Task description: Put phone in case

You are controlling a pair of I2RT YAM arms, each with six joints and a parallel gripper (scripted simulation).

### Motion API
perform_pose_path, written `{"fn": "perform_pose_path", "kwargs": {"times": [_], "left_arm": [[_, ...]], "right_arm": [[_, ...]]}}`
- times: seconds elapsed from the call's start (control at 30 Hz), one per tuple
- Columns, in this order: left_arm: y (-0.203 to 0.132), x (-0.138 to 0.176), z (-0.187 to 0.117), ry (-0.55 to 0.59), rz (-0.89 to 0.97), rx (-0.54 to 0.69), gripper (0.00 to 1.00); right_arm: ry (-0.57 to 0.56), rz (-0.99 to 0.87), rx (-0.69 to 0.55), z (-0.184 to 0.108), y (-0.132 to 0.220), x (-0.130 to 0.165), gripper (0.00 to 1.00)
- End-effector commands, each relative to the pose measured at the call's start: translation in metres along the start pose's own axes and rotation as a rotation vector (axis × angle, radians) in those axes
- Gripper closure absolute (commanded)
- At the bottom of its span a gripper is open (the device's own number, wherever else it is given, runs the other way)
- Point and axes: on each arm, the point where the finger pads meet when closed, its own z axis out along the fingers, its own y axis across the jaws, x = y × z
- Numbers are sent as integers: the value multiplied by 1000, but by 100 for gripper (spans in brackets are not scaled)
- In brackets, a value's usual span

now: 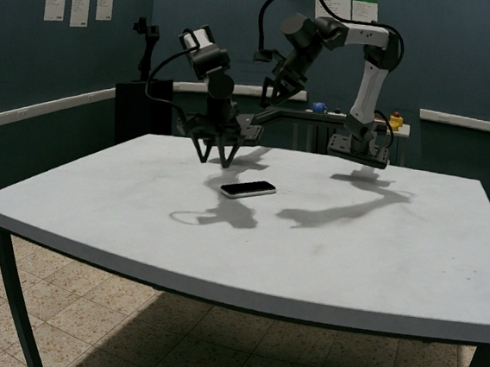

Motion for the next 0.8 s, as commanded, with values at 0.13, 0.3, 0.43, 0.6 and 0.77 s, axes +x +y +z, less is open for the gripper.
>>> {"fn": "perform_pose_path", "kwargs": {"times": [0.13, 0.3, 0.43, 0.6, 0.77], "left_arm": [[2, -3, -3, -12, -2, -5, 0], [2, -3, -3, -12, -2, -5, 0], [2, -3, -3, -12, -2, -5, 0], [-3, -1, -3, -8, 12, 17, 0], [-37, 16, -25, -20, 84, 171, 0]], "right_arm": [[-8, 3, -16, -6, 3, -2, 0], [-8, 3, -16, -6, 3, -2, 0], [-8, 3, -16, -6, 3, -2, 0], [-11, -8, -27, -6, 6, -3, 11], [-15, -199, -72, -12, 10, 2, 68]]}}
